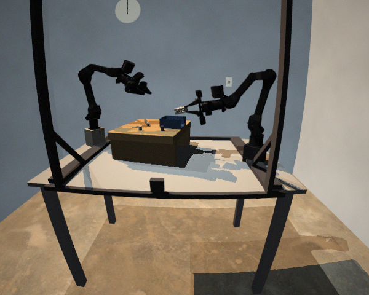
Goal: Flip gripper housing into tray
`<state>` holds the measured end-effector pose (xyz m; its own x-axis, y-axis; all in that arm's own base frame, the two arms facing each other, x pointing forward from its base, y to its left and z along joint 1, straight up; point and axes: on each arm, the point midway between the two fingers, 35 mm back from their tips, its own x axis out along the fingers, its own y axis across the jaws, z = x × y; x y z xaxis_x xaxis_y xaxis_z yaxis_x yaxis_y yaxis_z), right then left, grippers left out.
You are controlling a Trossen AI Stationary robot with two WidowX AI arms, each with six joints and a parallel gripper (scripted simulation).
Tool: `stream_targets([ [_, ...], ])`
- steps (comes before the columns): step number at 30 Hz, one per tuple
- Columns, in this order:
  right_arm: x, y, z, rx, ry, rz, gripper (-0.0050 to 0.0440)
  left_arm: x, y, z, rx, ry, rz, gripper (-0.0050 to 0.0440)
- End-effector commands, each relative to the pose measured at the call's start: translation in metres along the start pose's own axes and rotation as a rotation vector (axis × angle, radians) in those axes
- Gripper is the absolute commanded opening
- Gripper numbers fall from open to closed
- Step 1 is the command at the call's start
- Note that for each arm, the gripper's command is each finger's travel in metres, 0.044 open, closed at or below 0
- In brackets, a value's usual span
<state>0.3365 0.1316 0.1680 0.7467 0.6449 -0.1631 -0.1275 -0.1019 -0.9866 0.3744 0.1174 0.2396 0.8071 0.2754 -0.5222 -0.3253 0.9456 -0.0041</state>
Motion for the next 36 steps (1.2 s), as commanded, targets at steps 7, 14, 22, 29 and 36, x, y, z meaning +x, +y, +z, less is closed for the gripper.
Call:
stream_targets([
  [7, -0.001, 0.005, 0.0, -0.015, -0.001, -0.072, 0.0113, -0.005, 0.0, 0.007, 0.005, -0.024, -0.003, 0.0435],
  [14, -0.001, 0.006, 0.0, -0.015, -0.001, -0.073, 0.0113, -0.005, 0.0, 0.007, 0.005, -0.024, -0.003, 0.0435],
  [22, 0.001, 0.012, 0.0, -0.015, -0.001, -0.073, 0.0113, -0.005, 0.0, 0.007, 0.005, -0.024, -0.003, 0.0435],
  [29, 0.002, 0.015, -0.001, -0.015, -0.001, -0.073, 0.0113, -0.005, 0.0, 0.007, 0.005, -0.024, -0.003, 0.0435],
  [36, 0.004, 0.02, -0.001, -0.015, -0.001, -0.073, 0.0113, -0.005, 0.0, 0.007, 0.005, -0.024, -0.003, 0.0435],
])
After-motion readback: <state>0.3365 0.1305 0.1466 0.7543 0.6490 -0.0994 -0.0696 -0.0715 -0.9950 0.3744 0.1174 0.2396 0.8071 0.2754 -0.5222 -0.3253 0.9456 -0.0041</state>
